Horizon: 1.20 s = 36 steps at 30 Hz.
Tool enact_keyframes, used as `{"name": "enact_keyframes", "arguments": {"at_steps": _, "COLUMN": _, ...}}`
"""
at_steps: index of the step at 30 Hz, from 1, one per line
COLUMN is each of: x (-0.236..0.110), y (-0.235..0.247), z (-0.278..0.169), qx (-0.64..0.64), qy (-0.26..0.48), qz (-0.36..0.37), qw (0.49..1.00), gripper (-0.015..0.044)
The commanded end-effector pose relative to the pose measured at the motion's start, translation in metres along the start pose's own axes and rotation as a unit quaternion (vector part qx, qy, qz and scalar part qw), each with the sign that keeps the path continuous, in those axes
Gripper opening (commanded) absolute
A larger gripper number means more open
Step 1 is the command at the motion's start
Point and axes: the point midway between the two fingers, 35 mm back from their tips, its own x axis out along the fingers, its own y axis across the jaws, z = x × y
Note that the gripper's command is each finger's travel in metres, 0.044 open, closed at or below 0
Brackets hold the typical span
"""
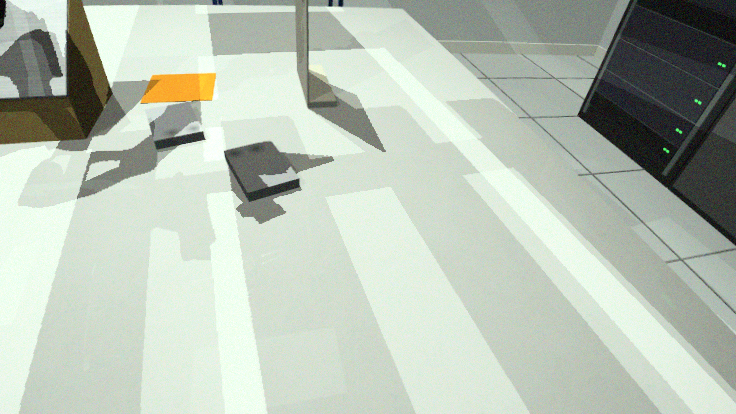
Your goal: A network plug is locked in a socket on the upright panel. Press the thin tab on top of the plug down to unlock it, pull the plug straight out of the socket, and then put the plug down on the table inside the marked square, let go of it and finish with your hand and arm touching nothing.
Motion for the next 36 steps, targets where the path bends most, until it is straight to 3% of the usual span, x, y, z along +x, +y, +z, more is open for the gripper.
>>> {"name": "enact_keyframes", "arguments": {"at_steps": 1, "x": -0.004, "y": -0.002, "z": -0.024, "qx": 0.033, "qy": 0.011, "qz": -0.002, "qw": 0.999, "gripper": 0.0156}}
{"name": "enact_keyframes", "arguments": {"at_steps": 25, "x": -0.058, "y": -0.01, "z": -0.118, "qx": 0.193, "qy": 0.062, "qz": -0.004, "qw": 0.979, "gripper": 0.0156}}
{"name": "enact_keyframes", "arguments": {"at_steps": 36, "x": -0.016, "y": -0.011, "z": -0.113, "qx": 0.19, "qy": 0.065, "qz": 0.002, "qw": 0.98, "gripper": 0.0156}}
